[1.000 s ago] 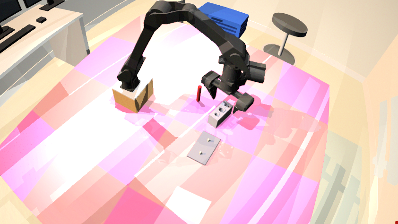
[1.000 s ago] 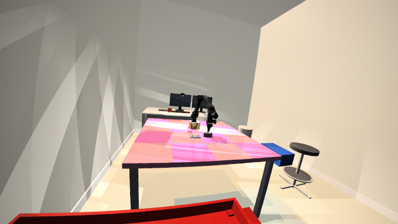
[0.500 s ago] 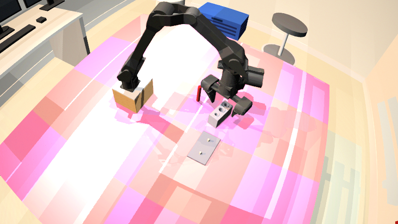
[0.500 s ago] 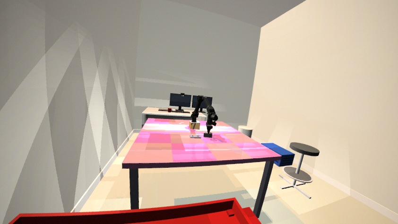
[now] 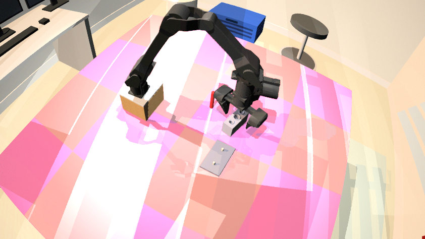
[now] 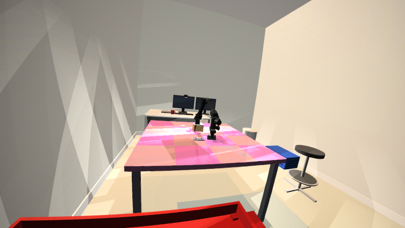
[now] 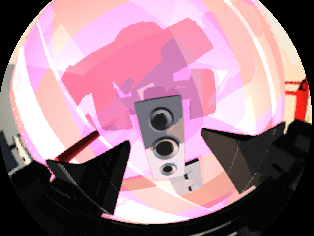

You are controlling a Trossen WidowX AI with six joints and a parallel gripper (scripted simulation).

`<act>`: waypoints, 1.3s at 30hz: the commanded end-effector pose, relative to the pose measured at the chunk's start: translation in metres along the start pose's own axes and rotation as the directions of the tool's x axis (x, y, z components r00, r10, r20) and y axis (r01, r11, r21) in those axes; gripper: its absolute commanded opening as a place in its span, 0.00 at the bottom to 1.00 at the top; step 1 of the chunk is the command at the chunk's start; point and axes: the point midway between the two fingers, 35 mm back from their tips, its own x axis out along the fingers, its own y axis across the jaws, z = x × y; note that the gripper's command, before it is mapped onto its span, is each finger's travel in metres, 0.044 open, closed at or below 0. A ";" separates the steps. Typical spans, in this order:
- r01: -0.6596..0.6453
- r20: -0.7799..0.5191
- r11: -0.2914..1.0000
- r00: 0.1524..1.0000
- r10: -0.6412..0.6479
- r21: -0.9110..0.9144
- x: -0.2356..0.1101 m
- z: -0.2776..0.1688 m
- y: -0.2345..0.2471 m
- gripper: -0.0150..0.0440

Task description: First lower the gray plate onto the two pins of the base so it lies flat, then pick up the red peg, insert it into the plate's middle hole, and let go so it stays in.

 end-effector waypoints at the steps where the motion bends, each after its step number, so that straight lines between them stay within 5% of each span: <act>1: -0.006 0.000 1.000 1.000 0.006 -0.006 0.009 -0.001 0.002 1.00; 13: -0.006 0.000 1.000 1.000 0.006 -0.006 0.026 -0.001 0.003 1.00; 26: -0.006 0.000 1.000 1.000 0.006 -0.006 0.026 -0.001 0.003 0.42; 39: -0.006 0.000 1.000 1.000 0.006 -0.006 0.026 -0.001 0.003 0.27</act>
